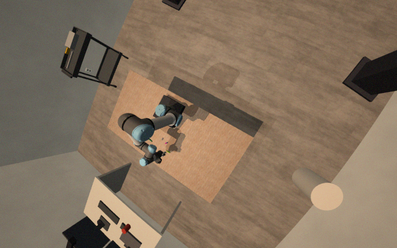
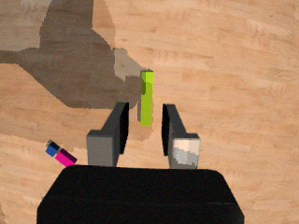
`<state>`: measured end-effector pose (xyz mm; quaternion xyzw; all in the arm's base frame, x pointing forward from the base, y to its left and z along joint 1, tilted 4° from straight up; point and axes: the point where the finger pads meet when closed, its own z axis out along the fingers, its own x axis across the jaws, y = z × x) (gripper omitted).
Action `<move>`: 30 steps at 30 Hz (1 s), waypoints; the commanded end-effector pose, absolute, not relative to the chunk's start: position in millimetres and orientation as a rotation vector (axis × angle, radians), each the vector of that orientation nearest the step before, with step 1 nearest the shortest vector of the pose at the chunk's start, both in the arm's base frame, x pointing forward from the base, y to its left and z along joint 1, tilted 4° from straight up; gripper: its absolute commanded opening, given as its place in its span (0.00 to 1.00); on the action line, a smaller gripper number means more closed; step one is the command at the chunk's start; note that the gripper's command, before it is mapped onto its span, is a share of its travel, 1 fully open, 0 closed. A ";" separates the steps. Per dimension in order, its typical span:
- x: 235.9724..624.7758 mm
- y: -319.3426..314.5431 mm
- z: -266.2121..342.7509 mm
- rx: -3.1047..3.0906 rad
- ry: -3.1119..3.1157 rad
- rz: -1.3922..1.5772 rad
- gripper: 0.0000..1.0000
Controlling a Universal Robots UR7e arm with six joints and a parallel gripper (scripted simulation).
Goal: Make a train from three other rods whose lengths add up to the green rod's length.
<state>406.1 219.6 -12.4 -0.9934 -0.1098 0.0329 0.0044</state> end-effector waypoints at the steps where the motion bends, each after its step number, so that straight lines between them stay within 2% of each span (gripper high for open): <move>1: 406.4 220.1 -12.3 -3.113 -0.345 0.102 0.54; 30: 403.4 220.1 -25.6 -3.113 -0.345 0.109 0.54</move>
